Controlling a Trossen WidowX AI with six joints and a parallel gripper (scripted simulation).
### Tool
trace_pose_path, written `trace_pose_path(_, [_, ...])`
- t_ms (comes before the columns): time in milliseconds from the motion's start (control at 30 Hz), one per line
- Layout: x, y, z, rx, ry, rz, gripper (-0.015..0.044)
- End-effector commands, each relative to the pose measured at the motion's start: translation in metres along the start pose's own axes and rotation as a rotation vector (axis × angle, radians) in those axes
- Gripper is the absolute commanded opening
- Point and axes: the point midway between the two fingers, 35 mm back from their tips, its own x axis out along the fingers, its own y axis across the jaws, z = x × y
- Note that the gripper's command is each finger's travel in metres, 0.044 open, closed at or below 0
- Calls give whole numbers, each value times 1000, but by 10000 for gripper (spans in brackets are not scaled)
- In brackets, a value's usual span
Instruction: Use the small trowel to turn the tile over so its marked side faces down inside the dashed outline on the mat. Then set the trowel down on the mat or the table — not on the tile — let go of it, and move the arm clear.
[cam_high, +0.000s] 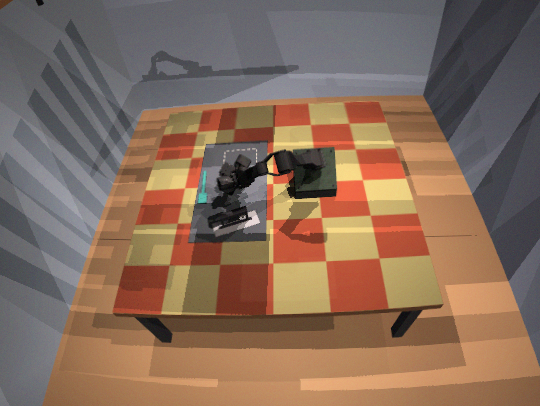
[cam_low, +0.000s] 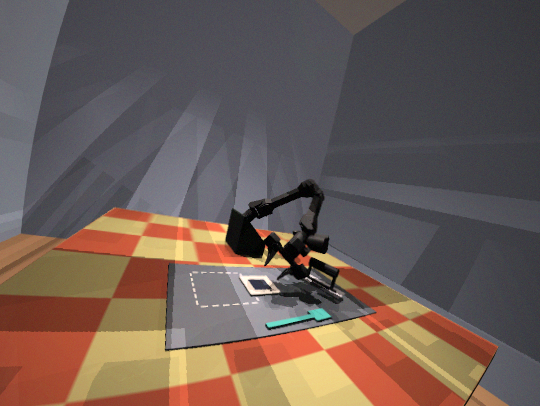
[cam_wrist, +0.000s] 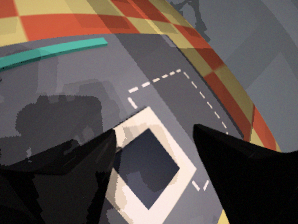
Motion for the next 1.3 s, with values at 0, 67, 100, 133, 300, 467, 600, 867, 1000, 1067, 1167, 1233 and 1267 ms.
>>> trace_pose_path(0, [-7, 11, 2, -55, 49, 47, 270])
trace_pose_path(67, [-11, 16, 2, -83, 75, 69, 270])
trace_pose_path(100, [-12, 18, 2, -96, 88, 80, 270])
trace_pose_path(133, [-14, 20, 2, -110, 101, 92, 270])
trace_pose_path(300, [-26, 29, 1, -165, 162, 148, 270])
trace_pose_path(467, [-38, 37, 0, -208, 218, 203, 270])
trace_pose_path(600, [-52, 47, 2, -258, 248, 264, 270])
trace_pose_path(867, [-92, 72, 12, -386, 279, 417, 270])
trace_pose_path(1000, [-109, 79, 10, -435, 322, 483, 270])
trace_pose_path(1067, [-122, 83, 9, -469, 351, 534, 270])
trace_pose_path(1167, [-143, 90, 8, -517, 393, 612, 270])
trace_pose_path(1233, [-157, 94, 7, -550, 416, 665, 270])
trace_pose_path(1267, [-164, 95, 6, -568, 426, 692, 270])
